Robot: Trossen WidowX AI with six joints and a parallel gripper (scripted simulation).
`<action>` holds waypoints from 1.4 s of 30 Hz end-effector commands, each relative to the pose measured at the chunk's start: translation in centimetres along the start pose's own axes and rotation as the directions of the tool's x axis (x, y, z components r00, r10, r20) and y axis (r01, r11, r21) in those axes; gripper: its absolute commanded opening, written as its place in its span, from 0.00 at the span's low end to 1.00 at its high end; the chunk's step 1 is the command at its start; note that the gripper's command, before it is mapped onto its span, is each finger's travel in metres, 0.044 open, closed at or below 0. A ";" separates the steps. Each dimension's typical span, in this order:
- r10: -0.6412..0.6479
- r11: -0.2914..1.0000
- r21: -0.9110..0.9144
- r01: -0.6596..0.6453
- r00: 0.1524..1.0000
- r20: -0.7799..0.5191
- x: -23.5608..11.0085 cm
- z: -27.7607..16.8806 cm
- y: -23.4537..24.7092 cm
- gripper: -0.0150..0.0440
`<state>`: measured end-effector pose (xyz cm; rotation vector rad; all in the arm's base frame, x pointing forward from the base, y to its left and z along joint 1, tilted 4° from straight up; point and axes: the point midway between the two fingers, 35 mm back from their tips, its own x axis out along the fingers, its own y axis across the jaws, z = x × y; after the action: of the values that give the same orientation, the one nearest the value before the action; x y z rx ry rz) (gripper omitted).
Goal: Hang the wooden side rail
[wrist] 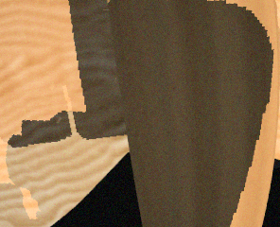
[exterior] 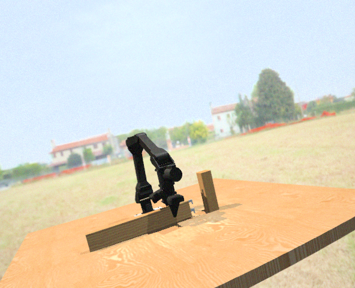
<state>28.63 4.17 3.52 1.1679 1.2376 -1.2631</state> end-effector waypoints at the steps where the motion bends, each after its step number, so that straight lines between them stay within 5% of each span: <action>1: 0.012 1.000 0.013 -0.012 1.000 -0.002 -0.6 0.0 0.1 0.25; 42: 0.012 1.000 0.013 -0.012 1.000 -0.002 -1.3 0.0 0.1 0.25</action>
<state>28.61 4.22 4.15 1.1686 1.2425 -1.2644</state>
